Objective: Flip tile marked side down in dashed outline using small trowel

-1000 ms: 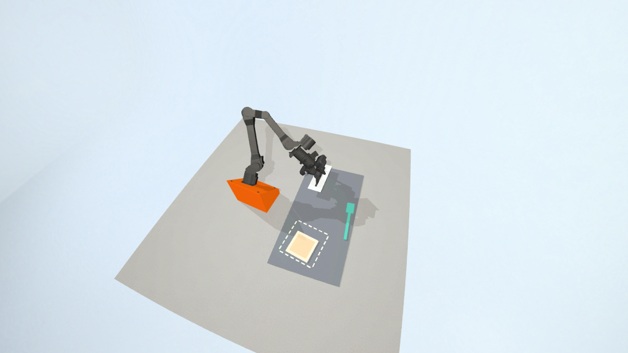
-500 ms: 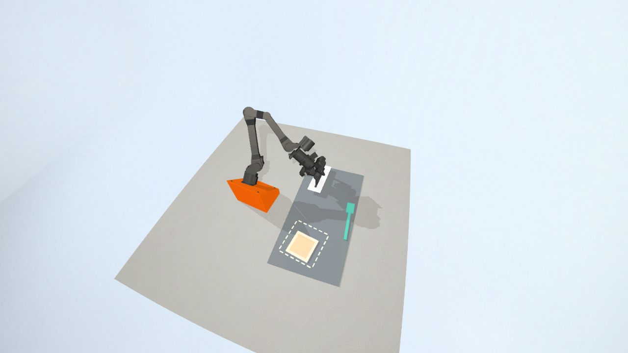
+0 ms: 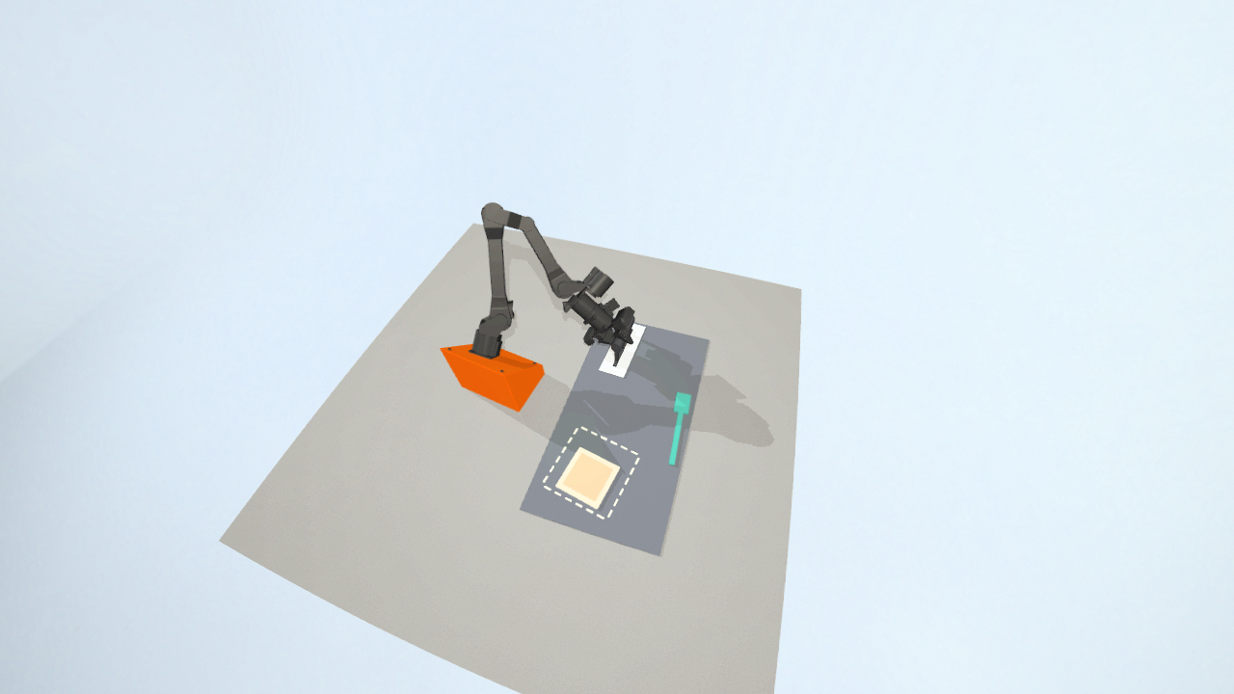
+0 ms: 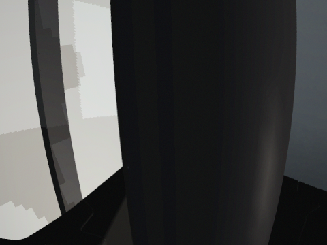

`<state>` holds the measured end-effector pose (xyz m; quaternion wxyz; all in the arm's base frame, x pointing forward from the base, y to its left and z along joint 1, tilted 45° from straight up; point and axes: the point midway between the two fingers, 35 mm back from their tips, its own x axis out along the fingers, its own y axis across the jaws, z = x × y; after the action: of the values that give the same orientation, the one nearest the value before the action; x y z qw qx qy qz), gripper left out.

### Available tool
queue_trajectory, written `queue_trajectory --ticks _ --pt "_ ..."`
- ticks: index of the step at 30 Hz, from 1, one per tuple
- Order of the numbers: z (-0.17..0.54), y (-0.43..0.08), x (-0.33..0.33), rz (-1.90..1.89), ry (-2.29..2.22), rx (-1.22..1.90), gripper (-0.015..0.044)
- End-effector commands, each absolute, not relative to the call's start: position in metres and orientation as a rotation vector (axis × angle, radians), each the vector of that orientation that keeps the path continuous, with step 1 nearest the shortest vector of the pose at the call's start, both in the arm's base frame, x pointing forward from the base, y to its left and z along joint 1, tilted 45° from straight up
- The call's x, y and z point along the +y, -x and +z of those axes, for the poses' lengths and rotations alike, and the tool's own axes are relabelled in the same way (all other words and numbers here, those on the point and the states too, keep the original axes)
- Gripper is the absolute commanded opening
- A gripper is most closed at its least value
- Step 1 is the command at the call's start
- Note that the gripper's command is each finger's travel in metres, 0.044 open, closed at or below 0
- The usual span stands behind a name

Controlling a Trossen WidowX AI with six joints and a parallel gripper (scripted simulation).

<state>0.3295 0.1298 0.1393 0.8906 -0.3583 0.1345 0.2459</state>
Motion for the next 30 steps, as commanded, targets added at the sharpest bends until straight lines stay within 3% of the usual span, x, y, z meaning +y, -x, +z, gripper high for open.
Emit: queue_trajectory --ticks 1,10,30 --pt "0.14 -0.331 0.13 0.494 0.74 0.275 0.0079" --pt "0.14 -0.331 0.13 0.494 0.74 0.275 0.03" --pt "0.154 -0.309 0.12 0.492 0.736 0.277 0.03"
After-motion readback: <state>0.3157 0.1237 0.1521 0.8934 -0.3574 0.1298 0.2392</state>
